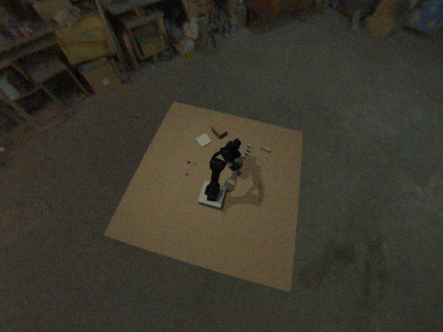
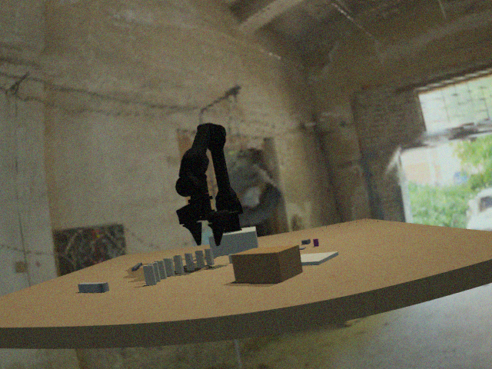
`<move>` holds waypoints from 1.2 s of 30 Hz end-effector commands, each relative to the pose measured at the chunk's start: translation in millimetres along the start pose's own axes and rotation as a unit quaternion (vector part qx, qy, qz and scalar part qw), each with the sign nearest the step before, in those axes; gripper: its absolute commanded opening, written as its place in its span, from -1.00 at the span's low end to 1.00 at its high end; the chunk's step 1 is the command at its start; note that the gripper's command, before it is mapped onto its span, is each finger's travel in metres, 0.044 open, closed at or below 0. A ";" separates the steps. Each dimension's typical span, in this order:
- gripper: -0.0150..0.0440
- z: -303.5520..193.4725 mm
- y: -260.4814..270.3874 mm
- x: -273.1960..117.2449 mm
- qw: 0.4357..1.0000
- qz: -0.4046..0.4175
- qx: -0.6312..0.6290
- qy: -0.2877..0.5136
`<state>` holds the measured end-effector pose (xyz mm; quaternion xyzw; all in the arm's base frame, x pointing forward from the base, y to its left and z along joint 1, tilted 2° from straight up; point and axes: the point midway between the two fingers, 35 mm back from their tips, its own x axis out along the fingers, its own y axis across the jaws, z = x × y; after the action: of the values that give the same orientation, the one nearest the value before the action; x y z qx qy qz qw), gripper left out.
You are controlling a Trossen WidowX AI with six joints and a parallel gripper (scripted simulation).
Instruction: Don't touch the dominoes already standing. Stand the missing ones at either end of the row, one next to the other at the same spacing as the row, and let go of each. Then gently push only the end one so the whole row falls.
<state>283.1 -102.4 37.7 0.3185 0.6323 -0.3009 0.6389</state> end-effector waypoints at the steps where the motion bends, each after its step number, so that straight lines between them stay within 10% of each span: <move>1: 1.00 3.9 2.1 -69.9 1.000 0.015 -0.002 -0.023; 9: 1.00 -2.2 -0.8 -98.0 1.000 0.014 -0.012 -0.023; 14: 1.00 -8.8 24.2 -80.8 0.965 0.010 -0.259 -0.025; 28: 1.00 -49.5 95.1 -26.1 0.508 -0.005 -0.861 -0.027; 36: 1.00 -50.1 95.9 -25.5 0.500 -0.005 -0.865 -0.027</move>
<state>327.8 -10.2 76.1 -0.3654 0.5781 0.3450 0.6428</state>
